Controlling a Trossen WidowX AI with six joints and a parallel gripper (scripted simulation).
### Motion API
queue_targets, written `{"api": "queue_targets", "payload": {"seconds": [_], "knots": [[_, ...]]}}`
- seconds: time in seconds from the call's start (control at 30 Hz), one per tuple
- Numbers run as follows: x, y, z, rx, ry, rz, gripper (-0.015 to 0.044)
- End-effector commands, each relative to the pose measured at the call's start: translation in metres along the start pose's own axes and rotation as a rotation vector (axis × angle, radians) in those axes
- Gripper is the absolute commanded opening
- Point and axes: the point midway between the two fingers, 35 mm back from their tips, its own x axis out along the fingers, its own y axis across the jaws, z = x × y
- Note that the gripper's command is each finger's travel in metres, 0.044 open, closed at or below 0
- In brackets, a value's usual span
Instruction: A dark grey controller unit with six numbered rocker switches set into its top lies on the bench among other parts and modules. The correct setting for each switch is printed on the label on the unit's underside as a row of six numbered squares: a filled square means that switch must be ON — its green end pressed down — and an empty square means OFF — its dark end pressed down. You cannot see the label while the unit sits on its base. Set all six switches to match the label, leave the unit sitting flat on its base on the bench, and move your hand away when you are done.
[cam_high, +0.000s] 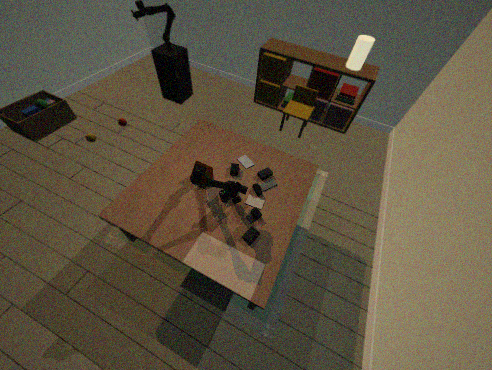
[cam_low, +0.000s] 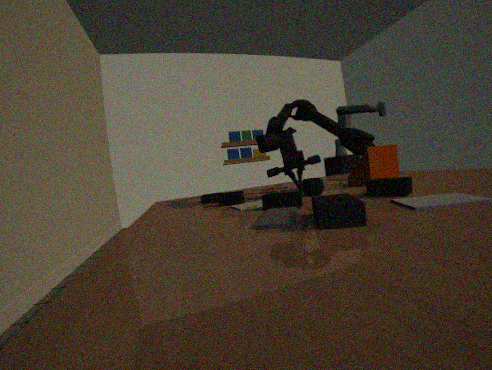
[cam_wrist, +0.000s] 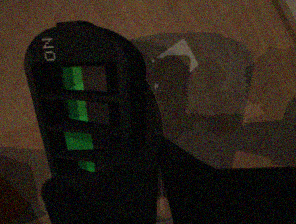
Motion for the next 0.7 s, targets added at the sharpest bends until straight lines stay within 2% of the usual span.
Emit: {"api": "queue_targets", "payload": {"seconds": [0.0, 0.13, 0.37, 0.57, 0.67], "knots": [[0.005, 0.010, -0.003, -0.014, 0.010, 0.031, 0.0000], [-0.004, -0.003, 0.000, -0.001, 0.001, 0.003, 0.0000], [-0.051, -0.033, -0.002, -0.012, 0.008, 0.029, 0.0000], [-0.052, -0.033, -0.002, -0.012, 0.008, 0.026, 0.0000], [-0.050, -0.022, 0.000, -0.007, 0.008, -0.028, 0.0000]]}}
